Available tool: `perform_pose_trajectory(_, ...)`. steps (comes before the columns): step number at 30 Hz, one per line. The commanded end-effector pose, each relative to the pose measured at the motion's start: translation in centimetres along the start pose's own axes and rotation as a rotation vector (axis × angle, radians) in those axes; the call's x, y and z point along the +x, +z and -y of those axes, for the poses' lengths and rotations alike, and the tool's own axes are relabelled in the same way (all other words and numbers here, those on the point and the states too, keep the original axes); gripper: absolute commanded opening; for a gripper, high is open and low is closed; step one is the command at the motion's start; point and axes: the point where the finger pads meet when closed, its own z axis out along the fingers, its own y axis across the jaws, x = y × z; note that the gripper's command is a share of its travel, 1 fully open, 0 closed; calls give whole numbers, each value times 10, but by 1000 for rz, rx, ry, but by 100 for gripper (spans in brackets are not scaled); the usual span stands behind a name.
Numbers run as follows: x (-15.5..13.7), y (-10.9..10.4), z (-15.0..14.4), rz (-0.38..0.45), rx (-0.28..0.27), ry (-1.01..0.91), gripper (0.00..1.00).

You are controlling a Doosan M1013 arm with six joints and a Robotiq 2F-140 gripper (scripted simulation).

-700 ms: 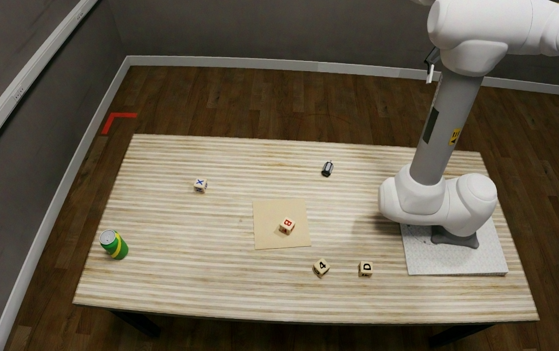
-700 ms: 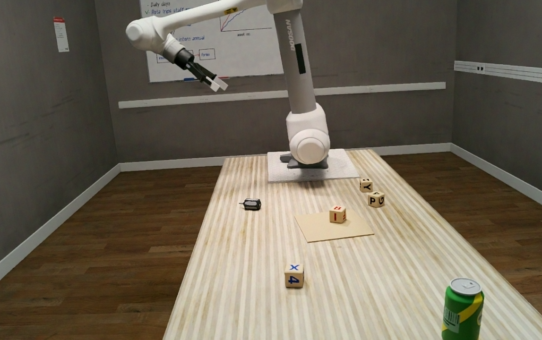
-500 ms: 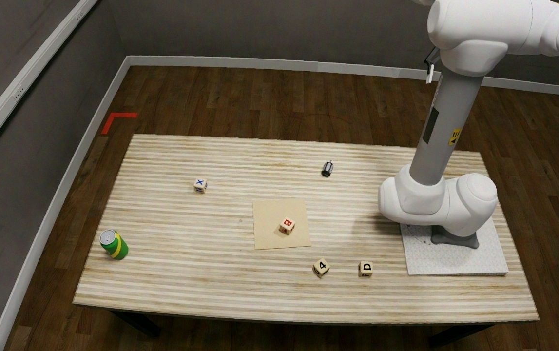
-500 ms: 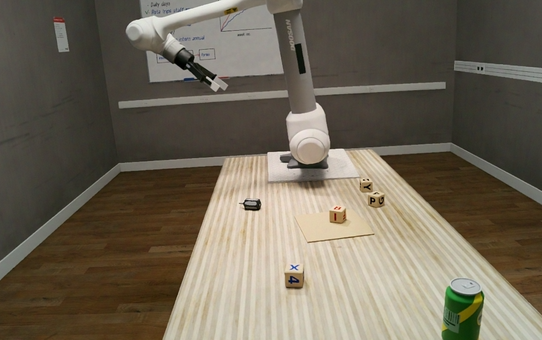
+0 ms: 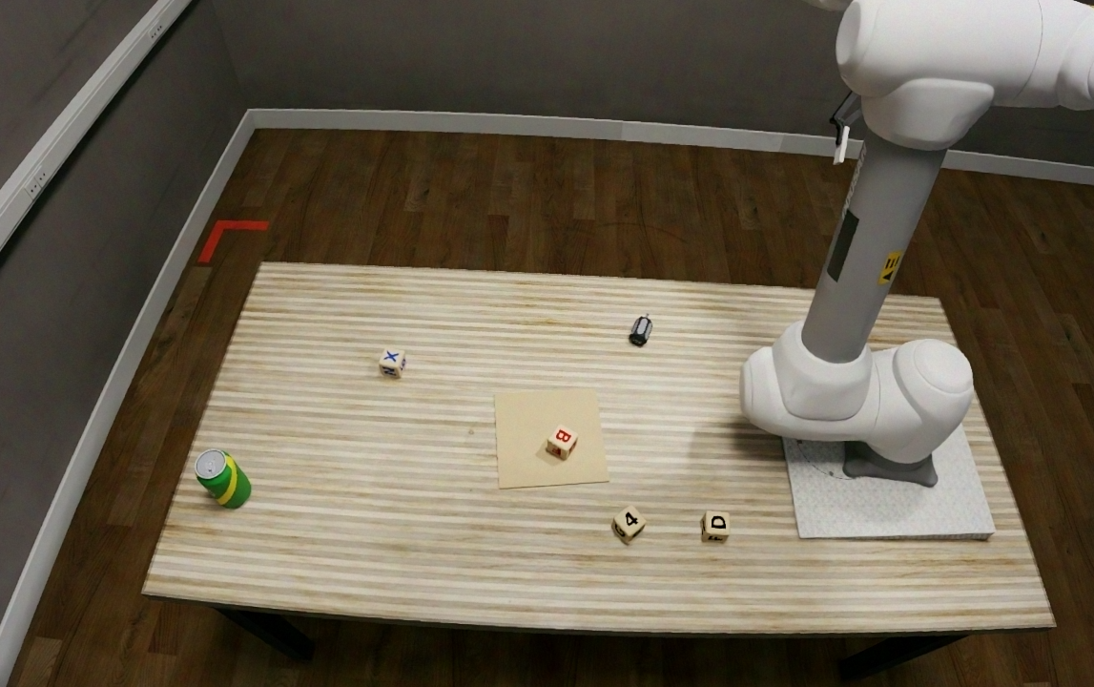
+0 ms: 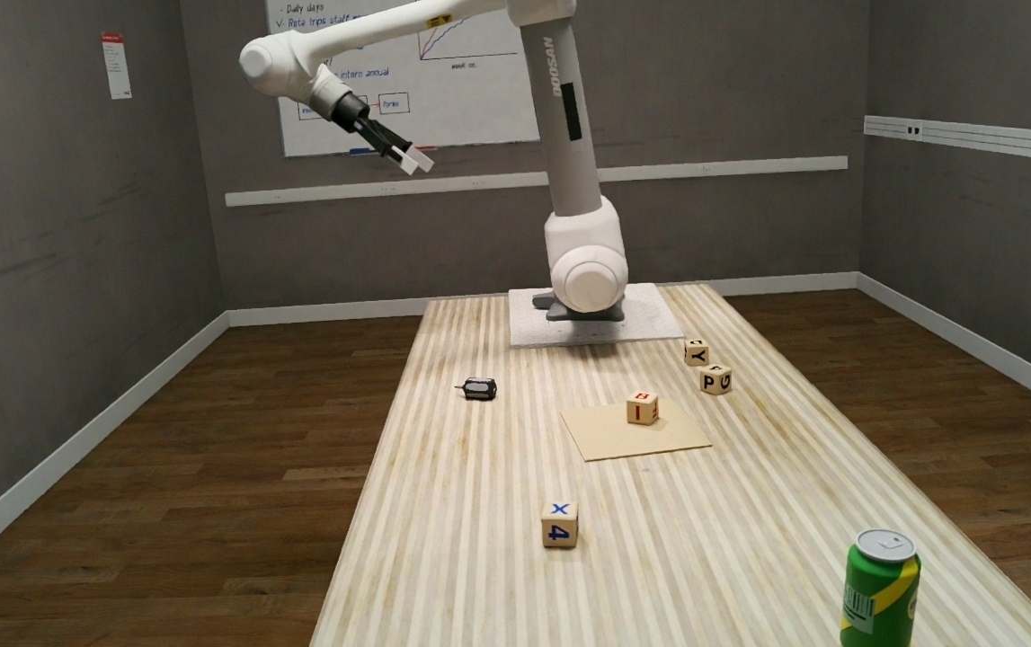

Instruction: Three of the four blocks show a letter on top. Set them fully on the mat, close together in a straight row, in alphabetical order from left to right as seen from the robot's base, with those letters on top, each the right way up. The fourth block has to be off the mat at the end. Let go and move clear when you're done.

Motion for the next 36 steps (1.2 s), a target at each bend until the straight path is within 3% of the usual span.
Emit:
perform_pose_trajectory(1, 0, 1, 1, -2, -4, 2, 100)
perform_pose_trajectory(6, 3, 8, 11, -9, -38, 23, 100)
perform_pose_trajectory(14, 12, 33, 40, -41, -139, 82, 100)
perform_pose_trajectory(26, 26, 127, 125, -247, -432, 239, 100)
perform_pose_trajectory(28, 27, 143, 137, -293, -469, 256, 100)
perform_pose_trajectory(30, 27, 143, 137, -293, -469, 256, 100)
perform_pose_trajectory(32, 26, 170, 155, -372, -522, 280, 100)
perform_pose_trajectory(35, 25, 188, 166, -426, -551, 291, 100)
perform_pose_trajectory(36, 24, 203, 174, -471, -571, 298, 100)
